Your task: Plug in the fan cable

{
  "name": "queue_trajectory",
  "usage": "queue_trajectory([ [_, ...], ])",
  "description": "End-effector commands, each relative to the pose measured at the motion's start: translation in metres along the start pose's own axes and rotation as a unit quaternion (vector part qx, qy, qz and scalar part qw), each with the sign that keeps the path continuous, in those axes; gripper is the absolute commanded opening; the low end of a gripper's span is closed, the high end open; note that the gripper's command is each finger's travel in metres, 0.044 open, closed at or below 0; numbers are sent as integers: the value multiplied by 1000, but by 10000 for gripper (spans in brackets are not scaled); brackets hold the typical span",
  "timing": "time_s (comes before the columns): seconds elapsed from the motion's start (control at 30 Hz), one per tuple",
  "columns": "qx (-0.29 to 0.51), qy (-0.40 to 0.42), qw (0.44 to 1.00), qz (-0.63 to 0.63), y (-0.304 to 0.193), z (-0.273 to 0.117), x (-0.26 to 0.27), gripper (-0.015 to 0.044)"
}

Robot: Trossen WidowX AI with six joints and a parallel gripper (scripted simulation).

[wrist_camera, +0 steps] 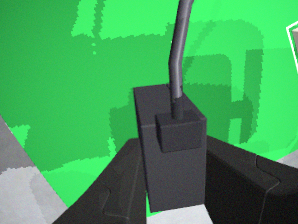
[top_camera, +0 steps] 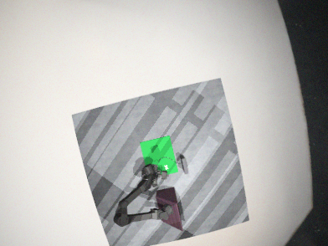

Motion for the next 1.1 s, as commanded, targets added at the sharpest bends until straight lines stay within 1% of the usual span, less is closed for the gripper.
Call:
queue_trajectory([
  [0.0,-8,3,1000,-3,4,-30,2,0],
  [0.07,-8,3,1000,-2,3,-39,2,0],
  [0.2,-8,2,1000,-13,5,-38,-4,0],
  [0.6,-9,-1,980,-200,21,-37,-91,0],
  [1.07,-9,-1,979,-205,17,-38,-95,0],
])
Point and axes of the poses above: the point midway between the two fingers, 35 mm back from their tips, its own z axis out along the fingers, its own x axis across the jaws, y = z × x, the point moved 3 cm from there along -z, back along the fingers, and after that the axes turned 4 degrees about -z, right-handed, at the moved point
